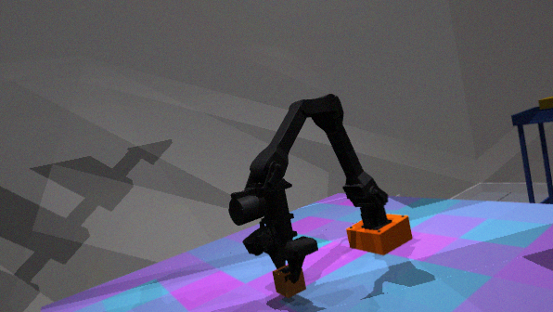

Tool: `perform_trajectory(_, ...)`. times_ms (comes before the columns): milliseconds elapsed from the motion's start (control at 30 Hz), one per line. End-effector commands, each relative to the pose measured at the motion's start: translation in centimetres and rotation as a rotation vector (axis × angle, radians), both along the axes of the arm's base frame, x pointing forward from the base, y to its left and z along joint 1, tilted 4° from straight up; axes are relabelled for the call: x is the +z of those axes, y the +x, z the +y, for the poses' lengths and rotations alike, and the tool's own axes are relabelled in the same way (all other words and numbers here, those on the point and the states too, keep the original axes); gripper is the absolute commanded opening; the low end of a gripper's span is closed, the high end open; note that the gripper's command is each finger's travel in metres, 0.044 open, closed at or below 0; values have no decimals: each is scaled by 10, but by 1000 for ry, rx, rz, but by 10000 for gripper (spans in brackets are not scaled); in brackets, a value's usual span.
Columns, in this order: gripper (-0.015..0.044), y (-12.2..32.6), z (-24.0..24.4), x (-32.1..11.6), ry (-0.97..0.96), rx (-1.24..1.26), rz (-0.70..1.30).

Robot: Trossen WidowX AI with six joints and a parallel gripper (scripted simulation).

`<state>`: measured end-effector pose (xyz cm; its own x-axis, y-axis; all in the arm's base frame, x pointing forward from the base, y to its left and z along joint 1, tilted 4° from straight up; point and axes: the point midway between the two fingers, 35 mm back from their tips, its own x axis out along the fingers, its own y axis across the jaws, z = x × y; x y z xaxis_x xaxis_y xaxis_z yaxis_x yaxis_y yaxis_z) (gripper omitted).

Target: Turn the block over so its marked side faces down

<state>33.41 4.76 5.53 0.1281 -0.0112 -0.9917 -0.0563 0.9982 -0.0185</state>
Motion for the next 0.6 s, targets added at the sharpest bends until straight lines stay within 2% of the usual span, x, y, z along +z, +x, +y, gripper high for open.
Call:
perform_trajectory(0, 0, 0, 0, 2, 0, 1, -57)
perform_trajectory(567, 0, -1, 0, -3, 15, 8, -333)
